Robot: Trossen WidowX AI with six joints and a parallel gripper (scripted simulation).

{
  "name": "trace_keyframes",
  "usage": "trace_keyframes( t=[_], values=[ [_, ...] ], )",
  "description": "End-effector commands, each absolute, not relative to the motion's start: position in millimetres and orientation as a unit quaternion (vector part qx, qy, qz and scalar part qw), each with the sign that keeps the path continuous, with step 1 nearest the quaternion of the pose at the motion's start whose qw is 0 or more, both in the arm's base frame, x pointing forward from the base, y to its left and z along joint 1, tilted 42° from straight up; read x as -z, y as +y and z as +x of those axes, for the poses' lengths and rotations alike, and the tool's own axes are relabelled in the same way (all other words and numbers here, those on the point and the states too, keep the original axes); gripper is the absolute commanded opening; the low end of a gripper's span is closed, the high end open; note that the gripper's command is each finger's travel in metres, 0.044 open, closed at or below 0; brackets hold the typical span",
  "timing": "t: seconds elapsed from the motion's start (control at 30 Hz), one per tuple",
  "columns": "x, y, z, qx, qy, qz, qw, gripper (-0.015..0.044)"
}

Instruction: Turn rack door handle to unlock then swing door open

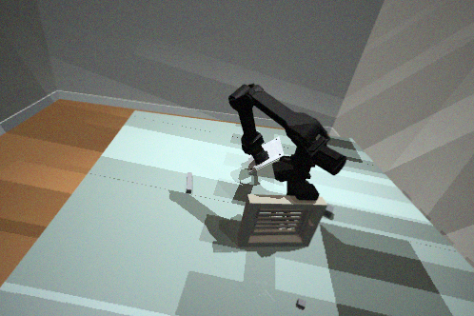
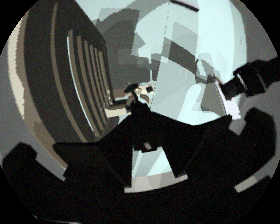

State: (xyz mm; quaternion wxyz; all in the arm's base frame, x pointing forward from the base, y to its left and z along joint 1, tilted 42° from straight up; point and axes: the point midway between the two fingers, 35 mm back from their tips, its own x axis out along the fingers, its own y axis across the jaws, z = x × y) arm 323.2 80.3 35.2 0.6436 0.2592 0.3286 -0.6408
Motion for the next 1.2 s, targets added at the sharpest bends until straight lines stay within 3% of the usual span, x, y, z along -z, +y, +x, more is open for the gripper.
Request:
trace_keyframes(
  t=[0.0, 1.17],
  values=[
    [-39, 77, 317, 0.626, 0.358, 0.226, 0.655, 0.0021],
    [-75, 39, 263, 0.468, 0.55, -0.011, 0.691, 0.0021]
  ],
)
